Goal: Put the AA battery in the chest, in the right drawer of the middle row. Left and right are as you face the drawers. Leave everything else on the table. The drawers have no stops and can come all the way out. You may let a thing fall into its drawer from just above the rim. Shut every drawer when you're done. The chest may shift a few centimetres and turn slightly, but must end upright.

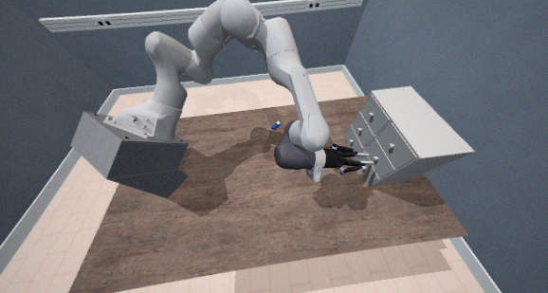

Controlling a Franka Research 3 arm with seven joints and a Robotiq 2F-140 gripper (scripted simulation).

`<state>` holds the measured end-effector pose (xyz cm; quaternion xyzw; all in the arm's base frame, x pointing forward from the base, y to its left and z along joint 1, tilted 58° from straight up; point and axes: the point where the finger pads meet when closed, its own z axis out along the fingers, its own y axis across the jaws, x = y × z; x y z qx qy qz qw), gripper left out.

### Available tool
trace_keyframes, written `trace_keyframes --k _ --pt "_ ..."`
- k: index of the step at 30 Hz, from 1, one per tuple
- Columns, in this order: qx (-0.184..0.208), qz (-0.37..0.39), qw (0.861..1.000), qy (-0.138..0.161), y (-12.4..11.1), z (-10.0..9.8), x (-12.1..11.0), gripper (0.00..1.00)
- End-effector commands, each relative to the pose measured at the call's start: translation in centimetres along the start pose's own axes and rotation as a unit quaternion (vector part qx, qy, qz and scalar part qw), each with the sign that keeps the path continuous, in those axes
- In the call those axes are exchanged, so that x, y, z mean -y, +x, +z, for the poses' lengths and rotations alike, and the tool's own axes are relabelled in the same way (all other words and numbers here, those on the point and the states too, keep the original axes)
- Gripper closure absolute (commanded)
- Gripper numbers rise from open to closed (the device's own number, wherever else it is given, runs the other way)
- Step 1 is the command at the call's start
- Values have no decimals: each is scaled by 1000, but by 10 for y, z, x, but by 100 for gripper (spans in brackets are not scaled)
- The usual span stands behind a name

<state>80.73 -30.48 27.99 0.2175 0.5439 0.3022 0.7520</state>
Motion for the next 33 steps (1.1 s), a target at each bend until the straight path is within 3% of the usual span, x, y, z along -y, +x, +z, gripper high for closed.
trace_keyframes --k 1,22,33 --pt "0 3 1000 0 1 3 -1 72" --pt "0 3 1000 0 -9 30 -1 72" --pt "0 3 1000 0 -10 34 -1 72"
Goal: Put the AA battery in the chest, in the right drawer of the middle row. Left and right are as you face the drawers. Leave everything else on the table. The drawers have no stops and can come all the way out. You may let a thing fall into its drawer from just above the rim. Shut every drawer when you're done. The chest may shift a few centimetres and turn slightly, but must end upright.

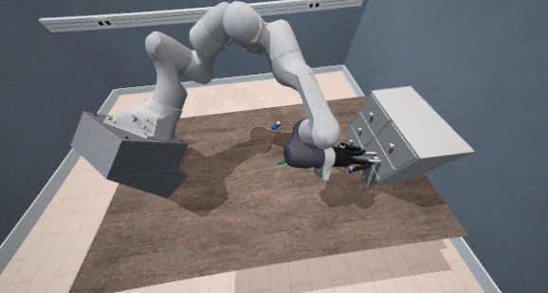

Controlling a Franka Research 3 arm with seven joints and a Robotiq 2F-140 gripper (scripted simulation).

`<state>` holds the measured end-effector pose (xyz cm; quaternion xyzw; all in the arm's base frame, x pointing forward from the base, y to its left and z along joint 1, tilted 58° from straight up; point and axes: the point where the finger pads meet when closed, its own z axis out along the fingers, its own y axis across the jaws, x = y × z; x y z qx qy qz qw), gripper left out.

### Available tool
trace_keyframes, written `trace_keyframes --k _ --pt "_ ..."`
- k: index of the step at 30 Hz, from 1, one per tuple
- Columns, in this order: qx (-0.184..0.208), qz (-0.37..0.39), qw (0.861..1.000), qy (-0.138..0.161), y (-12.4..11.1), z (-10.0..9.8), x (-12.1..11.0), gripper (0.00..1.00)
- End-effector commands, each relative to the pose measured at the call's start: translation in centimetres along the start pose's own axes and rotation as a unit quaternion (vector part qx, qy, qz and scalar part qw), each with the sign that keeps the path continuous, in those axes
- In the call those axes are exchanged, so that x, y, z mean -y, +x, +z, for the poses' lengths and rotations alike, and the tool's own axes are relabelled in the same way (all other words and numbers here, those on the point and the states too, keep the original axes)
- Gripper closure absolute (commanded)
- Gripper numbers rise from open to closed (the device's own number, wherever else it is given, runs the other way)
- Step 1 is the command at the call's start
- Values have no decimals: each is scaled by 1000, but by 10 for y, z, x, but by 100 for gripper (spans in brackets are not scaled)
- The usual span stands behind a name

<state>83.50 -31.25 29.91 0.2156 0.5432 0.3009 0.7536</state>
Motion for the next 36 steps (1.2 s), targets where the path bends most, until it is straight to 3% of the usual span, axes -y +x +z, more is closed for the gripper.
trace_keyframes --k 1,20,21,36 --pt "-1 5 1000 1 2 1 0 72" --pt "-1 5 1000 1 2 1 0 72" --pt "-1 5 1000 1 2 1 0 83" --pt "-1 5 1000 1 2 1 0 83"
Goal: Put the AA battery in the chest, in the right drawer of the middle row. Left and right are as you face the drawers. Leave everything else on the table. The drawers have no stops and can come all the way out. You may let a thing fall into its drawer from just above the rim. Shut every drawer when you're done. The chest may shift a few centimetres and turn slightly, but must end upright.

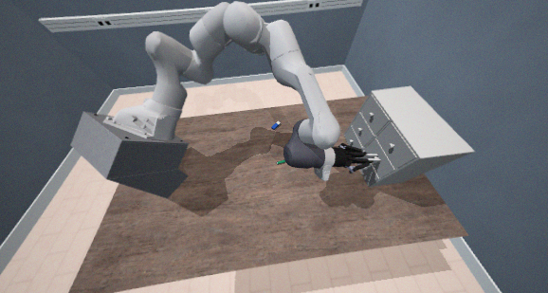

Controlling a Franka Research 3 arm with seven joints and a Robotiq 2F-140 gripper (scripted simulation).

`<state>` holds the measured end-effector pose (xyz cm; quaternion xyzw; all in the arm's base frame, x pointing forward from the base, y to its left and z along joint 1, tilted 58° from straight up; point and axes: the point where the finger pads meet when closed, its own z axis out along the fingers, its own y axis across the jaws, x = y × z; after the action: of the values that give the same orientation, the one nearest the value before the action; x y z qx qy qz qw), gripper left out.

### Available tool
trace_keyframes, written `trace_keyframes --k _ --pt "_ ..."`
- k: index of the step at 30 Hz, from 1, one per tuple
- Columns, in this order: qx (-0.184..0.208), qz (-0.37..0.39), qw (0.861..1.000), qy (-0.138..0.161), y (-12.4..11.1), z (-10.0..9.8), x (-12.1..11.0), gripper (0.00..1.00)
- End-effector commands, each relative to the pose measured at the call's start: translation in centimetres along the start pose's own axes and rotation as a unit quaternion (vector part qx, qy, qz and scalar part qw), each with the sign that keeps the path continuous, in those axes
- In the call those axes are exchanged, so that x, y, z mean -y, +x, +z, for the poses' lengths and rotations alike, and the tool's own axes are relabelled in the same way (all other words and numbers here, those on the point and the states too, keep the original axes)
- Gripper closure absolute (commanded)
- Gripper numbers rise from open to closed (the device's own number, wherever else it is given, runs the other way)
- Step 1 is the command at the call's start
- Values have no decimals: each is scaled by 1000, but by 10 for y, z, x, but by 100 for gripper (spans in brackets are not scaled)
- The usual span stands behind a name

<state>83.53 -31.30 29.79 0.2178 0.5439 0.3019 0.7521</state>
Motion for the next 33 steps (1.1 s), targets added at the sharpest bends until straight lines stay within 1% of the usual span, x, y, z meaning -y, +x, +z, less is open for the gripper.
trace_keyframes --k 1,24,33 --pt "0 3 1000 0 1 1 -1 83" --pt "0 3 1000 0 2 -1 -1 83" --pt "0 3 1000 0 5 -8 -1 83"
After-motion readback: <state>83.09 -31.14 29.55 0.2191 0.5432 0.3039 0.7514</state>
